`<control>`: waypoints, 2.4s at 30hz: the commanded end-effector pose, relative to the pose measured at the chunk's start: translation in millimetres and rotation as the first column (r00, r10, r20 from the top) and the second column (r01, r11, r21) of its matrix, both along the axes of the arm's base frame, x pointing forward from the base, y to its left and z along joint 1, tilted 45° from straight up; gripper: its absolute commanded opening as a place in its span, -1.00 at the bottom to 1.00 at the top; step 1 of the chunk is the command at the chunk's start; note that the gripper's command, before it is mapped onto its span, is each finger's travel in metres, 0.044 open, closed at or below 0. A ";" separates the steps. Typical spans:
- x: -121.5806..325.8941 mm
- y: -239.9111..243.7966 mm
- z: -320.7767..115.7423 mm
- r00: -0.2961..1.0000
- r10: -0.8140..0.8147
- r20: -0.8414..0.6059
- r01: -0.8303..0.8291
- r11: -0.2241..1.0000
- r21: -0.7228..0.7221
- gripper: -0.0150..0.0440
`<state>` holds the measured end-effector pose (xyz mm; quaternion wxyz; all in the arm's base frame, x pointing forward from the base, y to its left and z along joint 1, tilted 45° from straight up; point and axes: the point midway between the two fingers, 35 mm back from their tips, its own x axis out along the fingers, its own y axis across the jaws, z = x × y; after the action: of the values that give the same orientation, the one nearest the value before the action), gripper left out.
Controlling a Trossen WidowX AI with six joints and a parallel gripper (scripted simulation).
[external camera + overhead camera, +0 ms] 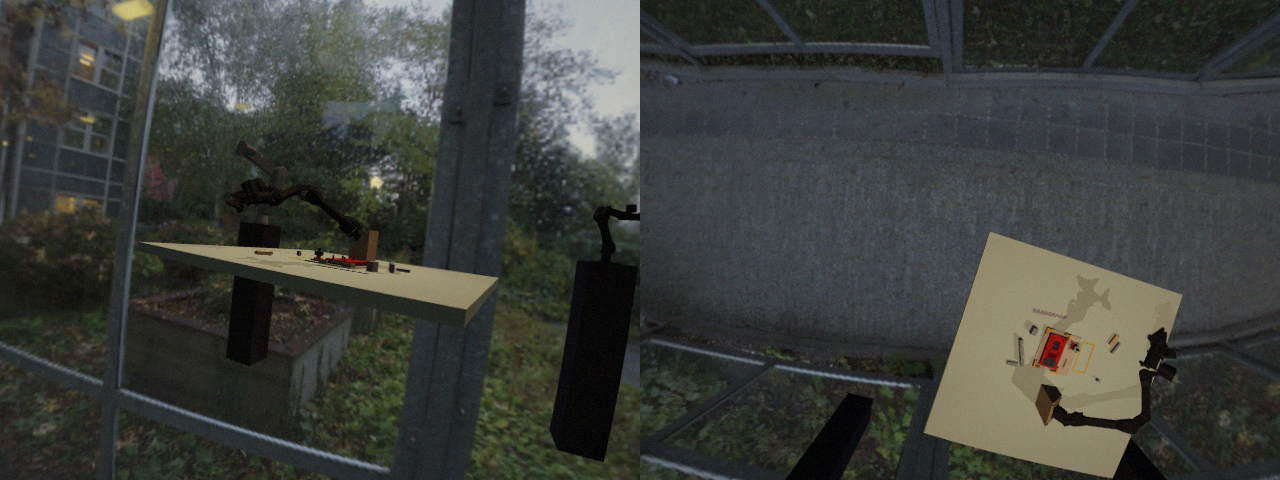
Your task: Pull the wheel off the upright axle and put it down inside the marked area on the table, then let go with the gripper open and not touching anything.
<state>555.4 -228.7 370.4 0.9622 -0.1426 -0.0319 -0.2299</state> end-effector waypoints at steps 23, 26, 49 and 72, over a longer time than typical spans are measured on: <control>-115.6 160.4 -291.3 0.390 -0.102 -0.915 0.439 0.894 0.088 0.53; -149.2 172.4 -302.9 0.255 -0.162 -0.953 0.455 0.890 -0.029 0.53; -205.3 166.9 -314.2 0.029 -0.304 -0.952 0.411 0.872 -0.266 0.53; -209.4 130.0 -350.6 0.017 -0.302 -0.953 0.421 0.867 -0.267 -0.10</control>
<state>346.4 -98.7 19.8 0.6541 -0.2170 0.6525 -0.3152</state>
